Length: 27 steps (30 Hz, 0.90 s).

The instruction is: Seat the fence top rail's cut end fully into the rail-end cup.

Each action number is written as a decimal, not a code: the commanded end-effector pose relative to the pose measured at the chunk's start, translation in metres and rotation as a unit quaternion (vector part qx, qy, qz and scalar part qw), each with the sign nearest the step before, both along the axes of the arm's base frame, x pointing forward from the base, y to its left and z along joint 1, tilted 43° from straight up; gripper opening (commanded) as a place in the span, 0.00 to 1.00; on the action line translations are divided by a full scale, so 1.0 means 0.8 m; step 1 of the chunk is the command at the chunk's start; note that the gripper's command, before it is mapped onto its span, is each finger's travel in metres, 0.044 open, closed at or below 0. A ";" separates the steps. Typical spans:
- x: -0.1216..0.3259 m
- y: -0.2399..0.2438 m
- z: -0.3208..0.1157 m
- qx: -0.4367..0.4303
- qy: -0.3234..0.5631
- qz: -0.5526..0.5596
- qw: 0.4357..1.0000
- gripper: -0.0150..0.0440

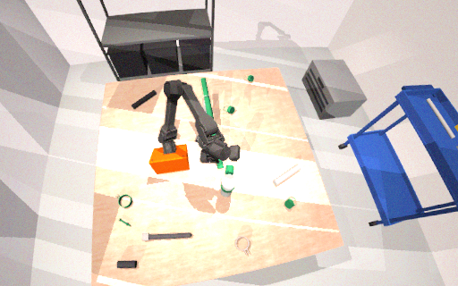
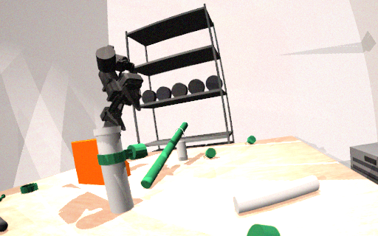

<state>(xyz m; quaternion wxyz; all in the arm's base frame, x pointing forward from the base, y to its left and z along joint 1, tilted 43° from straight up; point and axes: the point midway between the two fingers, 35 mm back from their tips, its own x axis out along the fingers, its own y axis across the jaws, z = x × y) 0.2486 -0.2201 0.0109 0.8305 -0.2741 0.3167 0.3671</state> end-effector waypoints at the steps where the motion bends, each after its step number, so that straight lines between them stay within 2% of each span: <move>1: 0.001 0.014 -0.016 0.001 0.002 0.004 1.000 1.00; 5: 0.003 0.042 -0.045 0.001 0.002 0.004 1.000 1.00; 27: 0.022 0.056 -0.072 0.001 0.002 0.004 1.000 1.00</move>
